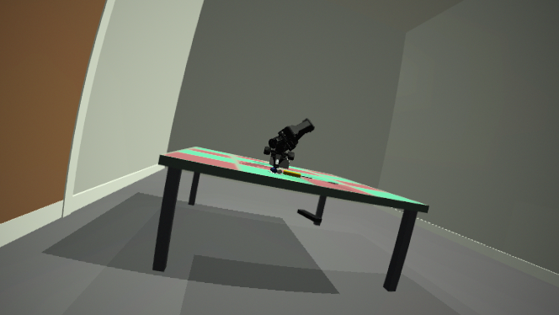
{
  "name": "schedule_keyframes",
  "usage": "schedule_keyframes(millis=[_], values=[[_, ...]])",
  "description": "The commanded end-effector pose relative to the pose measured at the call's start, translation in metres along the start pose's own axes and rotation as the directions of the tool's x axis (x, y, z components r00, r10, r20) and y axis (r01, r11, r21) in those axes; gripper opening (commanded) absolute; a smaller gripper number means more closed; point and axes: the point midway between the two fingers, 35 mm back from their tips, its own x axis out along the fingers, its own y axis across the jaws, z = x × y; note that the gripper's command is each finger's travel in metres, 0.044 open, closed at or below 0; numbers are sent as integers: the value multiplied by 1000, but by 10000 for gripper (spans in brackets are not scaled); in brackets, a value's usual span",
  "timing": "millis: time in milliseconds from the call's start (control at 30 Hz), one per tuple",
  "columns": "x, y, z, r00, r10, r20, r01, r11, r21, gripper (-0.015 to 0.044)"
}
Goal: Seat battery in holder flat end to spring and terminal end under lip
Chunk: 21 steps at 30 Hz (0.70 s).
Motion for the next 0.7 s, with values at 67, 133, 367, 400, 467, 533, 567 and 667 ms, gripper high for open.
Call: schedule_keyframes(millis=[67, 133, 367, 400, 467, 533, 567, 667], values=[[-1, 1, -4, 1000, 2, 1, -2, 1000, -3, 69], [-1, 1, -5, 1000, 2, 1, -2, 1000, -3, 69], [-3, 1, -8, 1000, 2, 2, -2, 1000, -3, 69], [-3, 1, -8, 1000, 2, 2, -2, 1000, -3, 69], [-3, 1, -9, 1000, 2, 3, -1, 1000, -3, 69], [-4, 1, -10, 1000, 1, 3, -1, 1000, -3, 69], [-4, 1, -11, 1000, 1, 3, -1, 1000, -3, 69], [-5, 1, -12, 1000, 1, 4, -1, 1000, -3, 69]])
